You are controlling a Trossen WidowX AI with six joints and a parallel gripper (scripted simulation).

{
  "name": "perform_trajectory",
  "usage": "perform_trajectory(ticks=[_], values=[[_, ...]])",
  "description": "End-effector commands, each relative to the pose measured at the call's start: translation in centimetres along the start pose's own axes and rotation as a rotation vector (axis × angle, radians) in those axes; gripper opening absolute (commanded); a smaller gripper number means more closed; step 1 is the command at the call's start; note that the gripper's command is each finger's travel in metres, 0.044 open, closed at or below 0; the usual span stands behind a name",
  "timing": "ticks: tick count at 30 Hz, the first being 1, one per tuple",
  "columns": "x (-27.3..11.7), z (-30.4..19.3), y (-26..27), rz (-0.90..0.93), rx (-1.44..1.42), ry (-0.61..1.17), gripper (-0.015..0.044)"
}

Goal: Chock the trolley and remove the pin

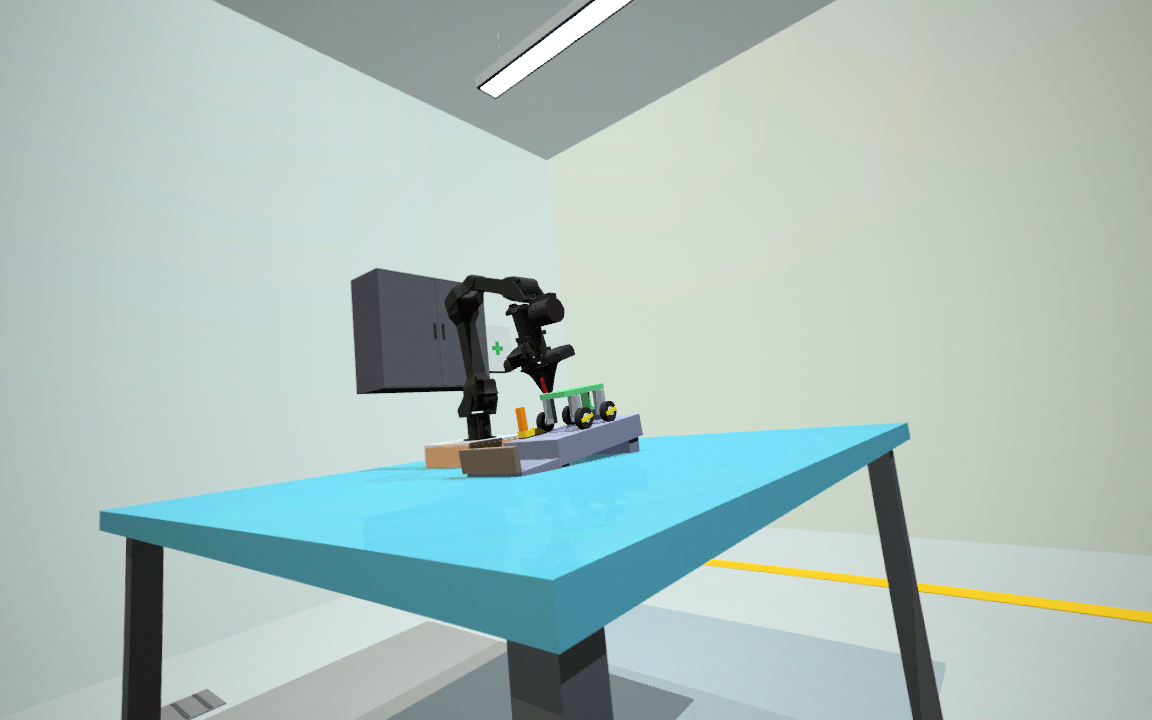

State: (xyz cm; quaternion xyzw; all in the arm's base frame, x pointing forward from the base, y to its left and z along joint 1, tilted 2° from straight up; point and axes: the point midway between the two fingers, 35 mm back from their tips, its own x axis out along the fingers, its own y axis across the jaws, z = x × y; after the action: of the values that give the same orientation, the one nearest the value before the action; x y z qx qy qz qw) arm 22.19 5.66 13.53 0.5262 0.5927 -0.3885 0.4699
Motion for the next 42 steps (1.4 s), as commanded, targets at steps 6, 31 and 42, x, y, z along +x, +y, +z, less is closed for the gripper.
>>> perform_trajectory(ticks=[6, 31, 42], values=[[-0.4, 2.7, 0.0, -0.002, -0.004, 0.005, 0.0], [-1.8, 12.9, -0.3, -0.003, -0.004, -0.004, 0.0], [-2.0, 13.8, -0.4, 0.005, 0.094, -0.022, 0.0]])
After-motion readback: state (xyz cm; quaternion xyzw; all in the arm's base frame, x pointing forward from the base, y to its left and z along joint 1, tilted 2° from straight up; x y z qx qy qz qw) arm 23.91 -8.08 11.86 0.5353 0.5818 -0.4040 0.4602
